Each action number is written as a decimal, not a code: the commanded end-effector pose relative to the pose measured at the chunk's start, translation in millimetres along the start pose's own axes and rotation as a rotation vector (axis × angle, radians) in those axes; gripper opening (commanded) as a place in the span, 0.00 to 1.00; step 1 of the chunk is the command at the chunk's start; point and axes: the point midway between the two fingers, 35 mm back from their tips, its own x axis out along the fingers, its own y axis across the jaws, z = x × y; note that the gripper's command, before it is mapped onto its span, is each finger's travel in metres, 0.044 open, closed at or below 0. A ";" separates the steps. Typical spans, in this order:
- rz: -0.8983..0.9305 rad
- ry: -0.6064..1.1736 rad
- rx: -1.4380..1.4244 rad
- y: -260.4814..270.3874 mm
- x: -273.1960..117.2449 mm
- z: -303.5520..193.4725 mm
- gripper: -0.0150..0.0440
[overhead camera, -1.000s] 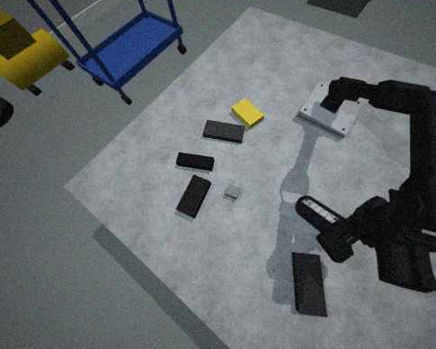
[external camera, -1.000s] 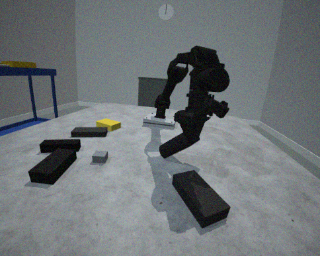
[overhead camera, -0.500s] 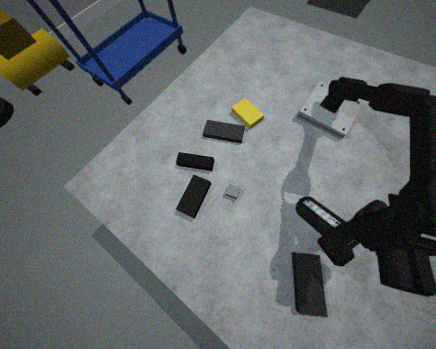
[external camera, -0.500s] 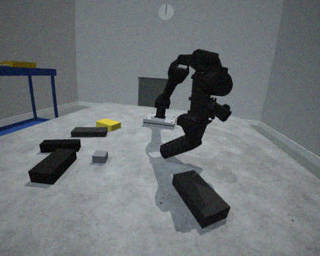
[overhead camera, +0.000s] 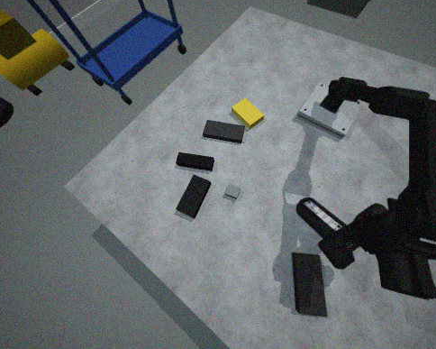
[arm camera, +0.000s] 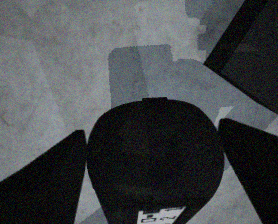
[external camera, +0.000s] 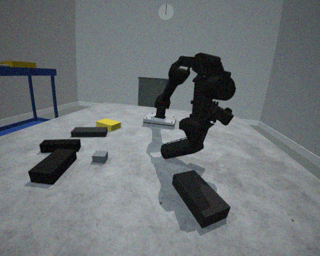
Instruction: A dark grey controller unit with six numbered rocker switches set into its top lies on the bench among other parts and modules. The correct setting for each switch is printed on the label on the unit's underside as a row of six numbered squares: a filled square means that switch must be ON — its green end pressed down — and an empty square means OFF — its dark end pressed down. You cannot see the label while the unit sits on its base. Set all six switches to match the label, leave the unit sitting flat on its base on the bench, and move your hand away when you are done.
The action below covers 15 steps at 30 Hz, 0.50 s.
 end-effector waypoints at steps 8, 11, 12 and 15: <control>0.016 0.024 0.018 -1.5 17.9 -2.2 0.83; 0.015 0.024 0.018 -1.4 20.1 -1.2 0.83; 0.015 0.024 0.018 -1.3 20.8 -0.8 0.83; 0.015 0.023 0.018 -1.2 22.9 0.2 0.83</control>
